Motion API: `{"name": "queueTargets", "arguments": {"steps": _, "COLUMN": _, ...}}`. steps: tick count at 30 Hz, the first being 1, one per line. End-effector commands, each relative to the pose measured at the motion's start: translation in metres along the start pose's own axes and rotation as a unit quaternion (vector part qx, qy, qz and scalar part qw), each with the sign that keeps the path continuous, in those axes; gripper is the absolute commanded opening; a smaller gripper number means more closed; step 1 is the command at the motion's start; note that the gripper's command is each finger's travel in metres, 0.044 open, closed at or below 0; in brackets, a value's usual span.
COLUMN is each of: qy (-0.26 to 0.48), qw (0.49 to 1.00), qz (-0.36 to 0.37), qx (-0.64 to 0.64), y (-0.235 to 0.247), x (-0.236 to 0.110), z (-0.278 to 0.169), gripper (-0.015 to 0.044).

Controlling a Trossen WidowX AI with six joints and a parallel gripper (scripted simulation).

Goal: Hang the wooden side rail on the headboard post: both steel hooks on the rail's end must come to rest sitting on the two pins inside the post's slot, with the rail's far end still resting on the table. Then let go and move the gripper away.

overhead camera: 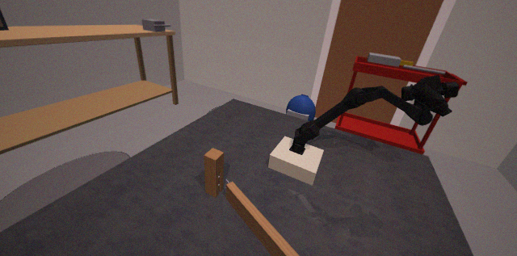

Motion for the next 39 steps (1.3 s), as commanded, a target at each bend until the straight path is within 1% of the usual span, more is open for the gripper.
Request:
{"name": "queueTargets", "arguments": {"steps": 1, "qy": 0.001, "qw": 1.000, "qz": -0.003, "qx": -0.002, "y": -0.001, "x": -0.002, "z": 0.000, "gripper": 0.0426}}
{"name": "queueTargets", "arguments": {"steps": 2, "qy": 0.006, "qw": 1.000, "qz": -0.013, "qx": -0.008, "y": -0.003, "x": -0.008, "z": 0.000, "gripper": 0.0440}}
{"name": "queueTargets", "arguments": {"steps": 3, "qy": 0.014, "qw": 0.999, "qz": -0.030, "qx": -0.019, "y": -0.008, "x": -0.019, "z": 0.001, "gripper": 0.0440}}
{"name": "queueTargets", "arguments": {"steps": 10, "qy": 0.099, "qw": 0.976, "qz": -0.163, "qx": -0.109, "y": -0.032, "x": -0.112, "z": 0.011, "gripper": 0.0440}}
{"name": "queueTargets", "arguments": {"steps": 14, "qy": 0.163, "qw": 0.946, "qz": -0.230, "qx": -0.162, "y": -0.037, "x": -0.166, "z": 0.020, "gripper": 0.0440}}
{"name": "queueTargets", "arguments": {"steps": 18, "qy": 0.236, "qw": 0.903, "qz": -0.289, "qx": -0.211, "y": -0.036, "x": -0.220, "z": 0.032, "gripper": 0.0440}}
{"name": "queueTargets", "arguments": {"steps": 23, "qy": 0.339, "qw": 0.837, "qz": -0.346, "qx": -0.253, "y": -0.023, "x": -0.287, "z": 0.050, "gripper": 0.0440}}
{"name": "queueTargets", "arguments": {"steps": 29, "qy": 0.470, "qw": 0.742, "qz": -0.390, "qx": -0.277, "y": 0.010, "x": -0.363, "z": 0.076, "gripper": 0.0440}}
{"name": "queueTargets", "arguments": {"steps": 34, "qy": 0.582, "qw": 0.646, "qz": -0.402, "qx": -0.288, "y": 0.047, "x": -0.417, "z": 0.103, "gripper": 0.0440}}
{"name": "queueTargets", "arguments": {"steps": 39, "qy": 0.689, "qw": 0.544, "qz": -0.389, "qx": -0.280, "y": 0.092, "x": -0.462, "z": 0.133, "gripper": 0.0440}}
Point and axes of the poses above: the point midway between the two fingers, 35 mm back from their tips, its own x axis out along the fingers, its own y axis across the jaws, z = x × y, the point moved 8 cm from there along -x, back along the fingers, and after that the axes turned 15 degrees about -x, right-handed, at the moved point
